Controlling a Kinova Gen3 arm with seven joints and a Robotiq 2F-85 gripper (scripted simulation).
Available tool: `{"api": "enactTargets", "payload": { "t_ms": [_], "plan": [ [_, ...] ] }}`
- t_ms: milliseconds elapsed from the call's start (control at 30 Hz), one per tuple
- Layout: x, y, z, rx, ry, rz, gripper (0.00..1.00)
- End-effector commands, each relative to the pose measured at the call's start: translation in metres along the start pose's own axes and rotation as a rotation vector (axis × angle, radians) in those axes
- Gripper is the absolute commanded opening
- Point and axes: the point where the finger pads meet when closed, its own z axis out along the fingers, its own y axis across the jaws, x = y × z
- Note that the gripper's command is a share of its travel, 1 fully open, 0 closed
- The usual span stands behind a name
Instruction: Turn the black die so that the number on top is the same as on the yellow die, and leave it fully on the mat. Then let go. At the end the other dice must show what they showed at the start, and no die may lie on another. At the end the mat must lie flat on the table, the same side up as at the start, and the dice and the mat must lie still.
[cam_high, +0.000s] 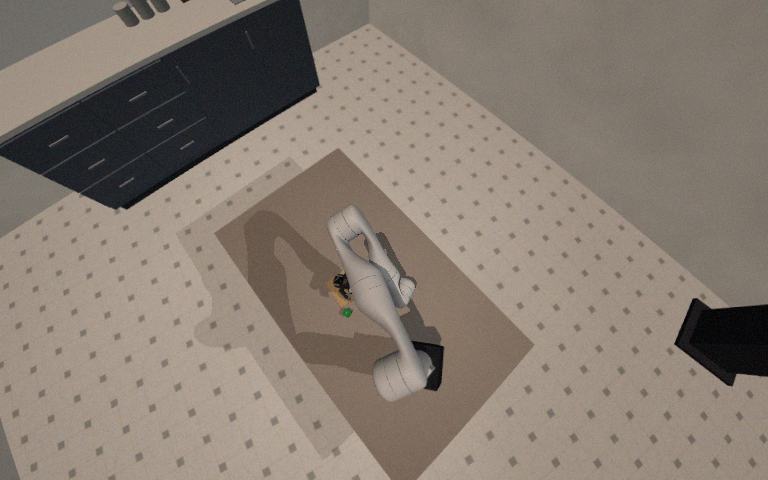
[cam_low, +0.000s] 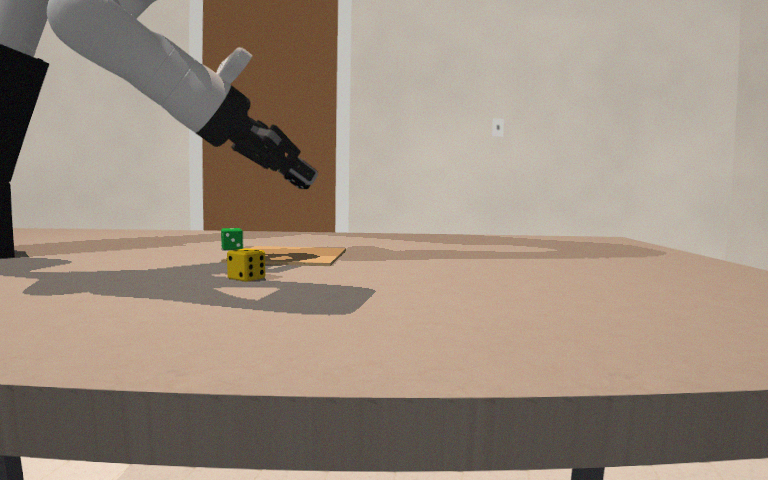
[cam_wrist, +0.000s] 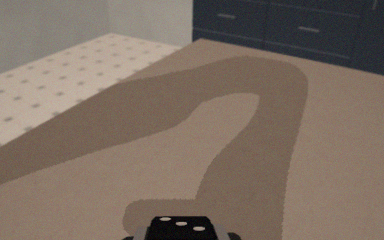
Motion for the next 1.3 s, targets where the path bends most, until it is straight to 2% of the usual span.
{"api": "enactTargets", "payload": {
  "t_ms": [0,133,300,667,967,1267],
  "plan": [
    [-0.013,0.0,-0.003,-0.009,0.022,0.018,0.26],
    [-0.013,0.0,-0.004,-0.01,0.066,0.018,0.26],
    [-0.013,0.0,-0.004,-0.011,0.09,0.018,0.26],
    [-0.014,0.0,-0.004,-0.011,0.094,0.018,0.26],
    [-0.023,0.0,0.002,-0.011,0.094,0.018,0.26],
    [-0.048,0.0,0.019,-0.011,0.094,0.018,0.26]
  ]
}}
